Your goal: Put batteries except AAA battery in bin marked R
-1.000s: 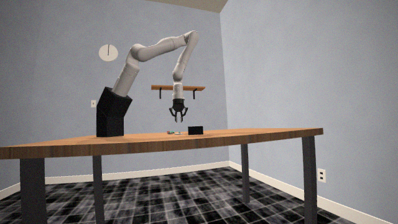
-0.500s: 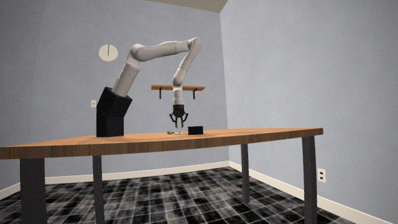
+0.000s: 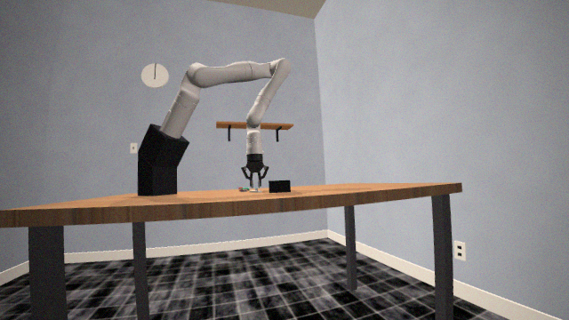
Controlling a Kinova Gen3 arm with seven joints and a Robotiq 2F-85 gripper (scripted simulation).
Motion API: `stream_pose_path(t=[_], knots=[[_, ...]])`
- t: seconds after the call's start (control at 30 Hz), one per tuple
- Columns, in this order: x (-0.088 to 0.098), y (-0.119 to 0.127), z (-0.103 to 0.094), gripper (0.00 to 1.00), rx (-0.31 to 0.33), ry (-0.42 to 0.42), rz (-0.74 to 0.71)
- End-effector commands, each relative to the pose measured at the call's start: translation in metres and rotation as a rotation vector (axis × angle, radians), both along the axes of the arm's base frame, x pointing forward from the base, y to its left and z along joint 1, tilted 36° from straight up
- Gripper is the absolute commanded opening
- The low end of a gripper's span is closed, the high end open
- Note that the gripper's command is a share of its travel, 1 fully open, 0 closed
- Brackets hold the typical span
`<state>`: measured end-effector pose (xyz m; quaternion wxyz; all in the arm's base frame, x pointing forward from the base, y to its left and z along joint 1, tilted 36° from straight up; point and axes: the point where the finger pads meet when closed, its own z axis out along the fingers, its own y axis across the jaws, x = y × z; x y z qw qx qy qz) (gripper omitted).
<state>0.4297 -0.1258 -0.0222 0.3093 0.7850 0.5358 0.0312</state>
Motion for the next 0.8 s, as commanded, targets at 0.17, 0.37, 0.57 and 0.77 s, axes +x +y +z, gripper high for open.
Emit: stream_pose_path(t=[0.17,0.37,0.57,0.77], knots=[[0.0032,0.0033,-0.0001,0.29,0.000,0.000,0.002],[0.0049,0.0039,-0.0012,0.29,0.000,0.000,0.002],[0.0070,0.0015,-0.0055,0.29,0.000,0.000,0.002],[0.0081,-0.0018,-0.0098,0.29,0.000,0.000,0.002]])
